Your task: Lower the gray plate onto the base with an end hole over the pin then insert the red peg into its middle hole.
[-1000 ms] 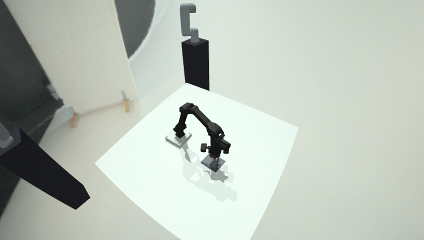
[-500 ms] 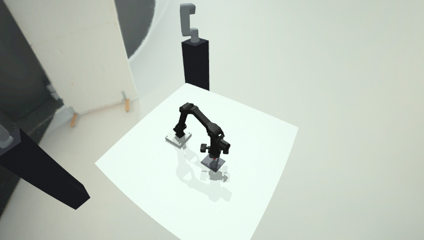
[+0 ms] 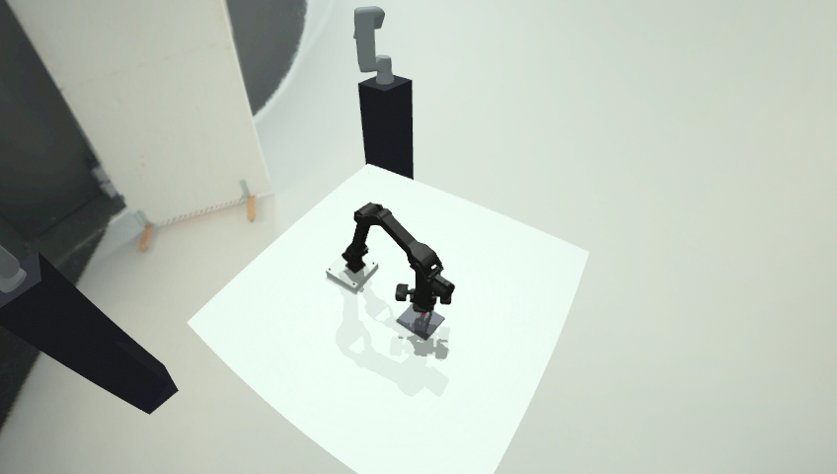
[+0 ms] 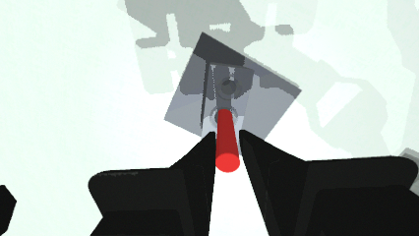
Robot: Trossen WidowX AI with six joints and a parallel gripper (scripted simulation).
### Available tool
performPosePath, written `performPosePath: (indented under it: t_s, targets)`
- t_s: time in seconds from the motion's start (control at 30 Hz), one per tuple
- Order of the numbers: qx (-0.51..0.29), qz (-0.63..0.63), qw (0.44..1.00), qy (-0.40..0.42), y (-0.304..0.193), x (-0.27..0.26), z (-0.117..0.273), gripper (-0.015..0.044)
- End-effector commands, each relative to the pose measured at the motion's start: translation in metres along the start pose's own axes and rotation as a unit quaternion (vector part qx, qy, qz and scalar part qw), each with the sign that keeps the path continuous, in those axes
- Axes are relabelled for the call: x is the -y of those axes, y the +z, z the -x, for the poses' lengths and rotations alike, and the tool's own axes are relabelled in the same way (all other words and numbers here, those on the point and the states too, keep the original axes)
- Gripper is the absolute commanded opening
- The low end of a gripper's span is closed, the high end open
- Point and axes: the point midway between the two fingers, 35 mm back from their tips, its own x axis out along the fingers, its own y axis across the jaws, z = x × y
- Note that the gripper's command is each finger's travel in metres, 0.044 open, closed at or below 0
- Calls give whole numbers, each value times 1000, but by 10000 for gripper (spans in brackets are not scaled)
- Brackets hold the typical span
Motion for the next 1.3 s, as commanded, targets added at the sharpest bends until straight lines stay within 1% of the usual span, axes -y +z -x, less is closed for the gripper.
performPosePath:
  t_s: [0.0,1.27]
  targets:
    - [0,0,1000,0,0,0,0,150]
    - [-1,2,1000,1,0,5,11,150]
